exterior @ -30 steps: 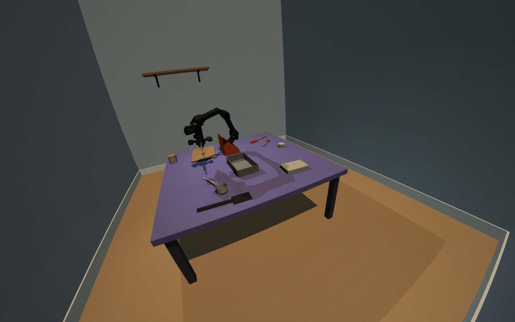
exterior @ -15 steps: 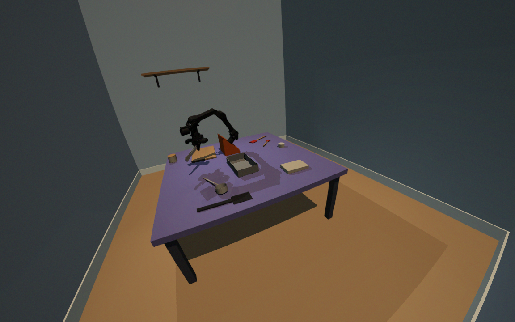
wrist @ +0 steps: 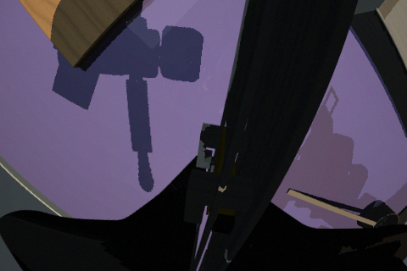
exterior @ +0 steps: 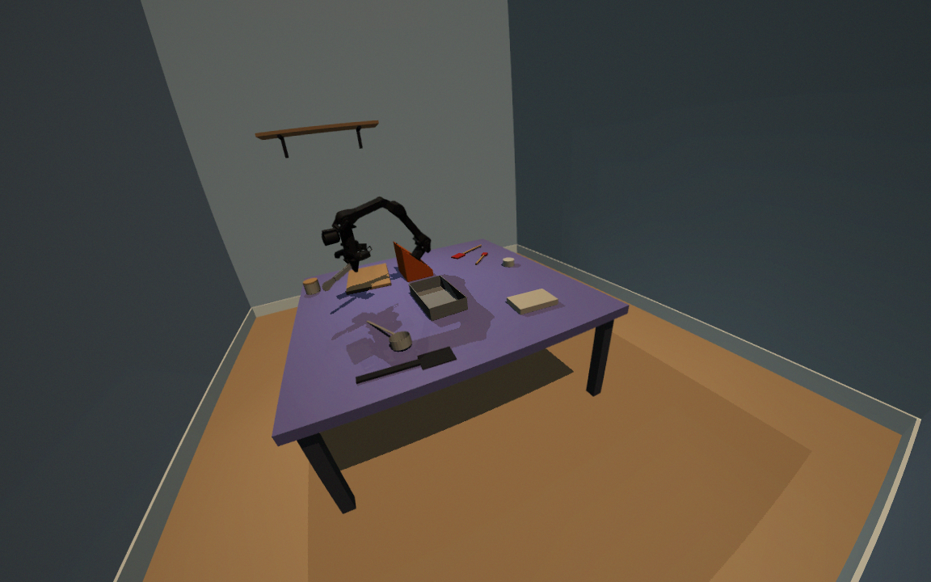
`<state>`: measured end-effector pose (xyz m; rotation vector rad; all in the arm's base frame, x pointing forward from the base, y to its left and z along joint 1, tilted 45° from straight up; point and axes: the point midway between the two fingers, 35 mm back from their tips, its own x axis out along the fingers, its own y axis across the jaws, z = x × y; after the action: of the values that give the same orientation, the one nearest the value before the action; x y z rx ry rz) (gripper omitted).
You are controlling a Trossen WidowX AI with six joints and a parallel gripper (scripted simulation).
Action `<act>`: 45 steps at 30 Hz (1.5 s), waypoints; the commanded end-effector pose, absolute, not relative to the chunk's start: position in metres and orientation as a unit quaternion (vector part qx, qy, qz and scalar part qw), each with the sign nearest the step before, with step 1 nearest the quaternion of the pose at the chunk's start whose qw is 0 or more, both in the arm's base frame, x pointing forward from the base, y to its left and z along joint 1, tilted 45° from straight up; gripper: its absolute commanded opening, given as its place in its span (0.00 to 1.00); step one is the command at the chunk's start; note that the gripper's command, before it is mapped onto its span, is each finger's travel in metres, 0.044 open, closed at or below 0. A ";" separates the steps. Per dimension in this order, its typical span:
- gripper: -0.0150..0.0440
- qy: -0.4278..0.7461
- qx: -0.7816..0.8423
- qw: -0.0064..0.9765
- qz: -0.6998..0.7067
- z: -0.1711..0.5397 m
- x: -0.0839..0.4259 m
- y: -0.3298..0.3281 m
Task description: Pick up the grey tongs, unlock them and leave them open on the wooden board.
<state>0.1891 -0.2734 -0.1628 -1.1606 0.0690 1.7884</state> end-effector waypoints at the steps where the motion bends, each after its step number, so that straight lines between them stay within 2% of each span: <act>1: 0.00 0.030 -0.483 0.478 0.733 -0.162 0.178 -0.282; 22: 0.00 -0.058 -0.559 0.386 0.732 -0.149 0.034 -0.331; 45: 0.00 -0.180 -0.604 0.295 0.718 -0.127 -0.135 -0.314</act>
<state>-0.1114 -0.3205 -0.1328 -1.5842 -0.4256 1.9045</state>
